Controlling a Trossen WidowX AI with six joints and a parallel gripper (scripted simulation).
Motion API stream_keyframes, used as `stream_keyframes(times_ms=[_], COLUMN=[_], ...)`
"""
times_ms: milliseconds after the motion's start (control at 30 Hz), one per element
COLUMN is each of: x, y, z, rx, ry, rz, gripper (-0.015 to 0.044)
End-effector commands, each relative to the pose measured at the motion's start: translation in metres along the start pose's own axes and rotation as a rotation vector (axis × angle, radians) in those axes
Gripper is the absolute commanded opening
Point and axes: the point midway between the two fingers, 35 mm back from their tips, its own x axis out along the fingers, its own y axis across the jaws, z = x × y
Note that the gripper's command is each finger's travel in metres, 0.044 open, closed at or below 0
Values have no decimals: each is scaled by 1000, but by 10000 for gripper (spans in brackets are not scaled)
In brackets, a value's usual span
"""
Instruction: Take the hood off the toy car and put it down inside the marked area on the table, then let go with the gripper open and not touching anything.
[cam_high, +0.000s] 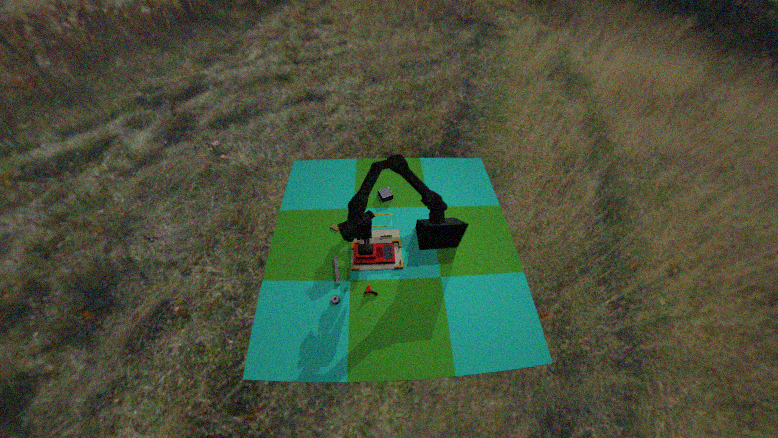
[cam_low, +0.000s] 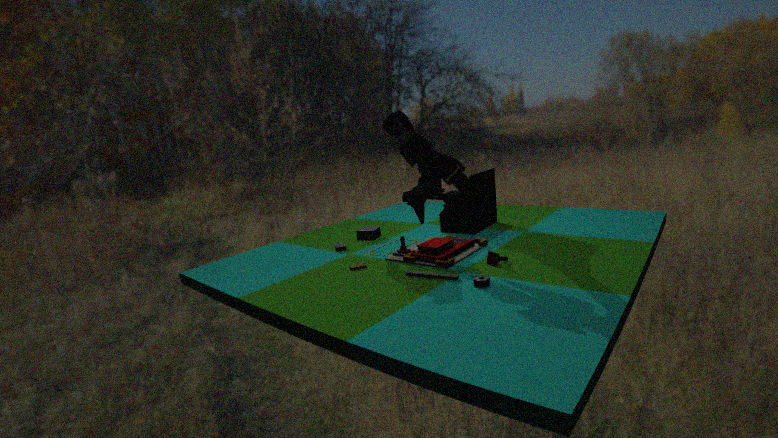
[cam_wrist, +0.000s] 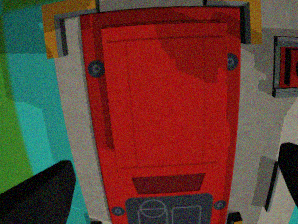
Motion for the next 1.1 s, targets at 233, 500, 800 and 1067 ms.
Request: stream_keyframes(times_ms=[233,500,800,1067], x=[1,8,15,21], y=[1,1,1,1], z=[3,4,4,5], rx=[19,19,19,19], ry=[-7,-7,-7,-7], rz=[6,6,6,6], gripper=[440,440,440,440])
